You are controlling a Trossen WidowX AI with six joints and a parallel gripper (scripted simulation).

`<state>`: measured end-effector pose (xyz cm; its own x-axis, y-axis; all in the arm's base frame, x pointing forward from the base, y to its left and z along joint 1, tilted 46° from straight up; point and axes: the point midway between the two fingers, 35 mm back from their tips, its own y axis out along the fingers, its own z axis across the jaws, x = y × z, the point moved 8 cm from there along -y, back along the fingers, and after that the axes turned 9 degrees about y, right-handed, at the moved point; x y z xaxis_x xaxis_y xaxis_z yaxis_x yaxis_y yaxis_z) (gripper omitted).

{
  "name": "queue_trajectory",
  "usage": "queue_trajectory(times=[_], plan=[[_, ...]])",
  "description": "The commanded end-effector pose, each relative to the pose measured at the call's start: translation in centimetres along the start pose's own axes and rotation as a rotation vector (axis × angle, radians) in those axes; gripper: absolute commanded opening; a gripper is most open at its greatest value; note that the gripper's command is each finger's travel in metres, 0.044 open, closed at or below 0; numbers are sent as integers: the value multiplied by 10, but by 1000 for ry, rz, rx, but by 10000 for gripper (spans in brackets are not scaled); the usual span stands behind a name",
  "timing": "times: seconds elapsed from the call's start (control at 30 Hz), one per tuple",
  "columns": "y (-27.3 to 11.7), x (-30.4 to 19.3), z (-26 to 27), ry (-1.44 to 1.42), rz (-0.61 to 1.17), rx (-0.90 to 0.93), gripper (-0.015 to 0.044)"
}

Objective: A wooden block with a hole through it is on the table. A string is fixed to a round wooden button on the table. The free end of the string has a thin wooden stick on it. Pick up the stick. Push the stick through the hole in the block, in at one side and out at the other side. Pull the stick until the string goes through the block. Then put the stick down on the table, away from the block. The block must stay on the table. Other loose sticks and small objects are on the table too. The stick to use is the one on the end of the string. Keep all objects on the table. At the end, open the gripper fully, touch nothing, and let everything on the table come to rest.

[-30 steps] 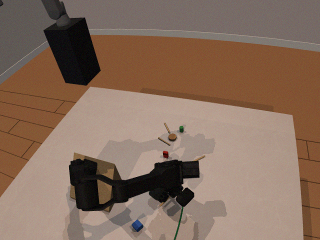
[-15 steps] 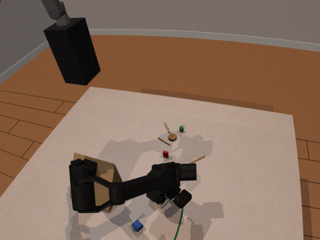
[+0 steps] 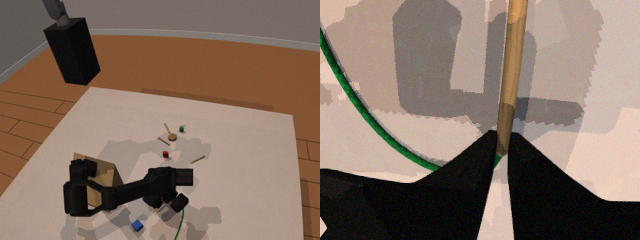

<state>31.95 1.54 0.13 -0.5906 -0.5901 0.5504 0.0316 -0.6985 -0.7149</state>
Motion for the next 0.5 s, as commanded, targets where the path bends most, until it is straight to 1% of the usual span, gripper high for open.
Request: queue_trajectory(times=[0.0,0.47], plan=[[-1,8,2,-3,0,4,0],[-1,26,5,-4,0,4,0]])
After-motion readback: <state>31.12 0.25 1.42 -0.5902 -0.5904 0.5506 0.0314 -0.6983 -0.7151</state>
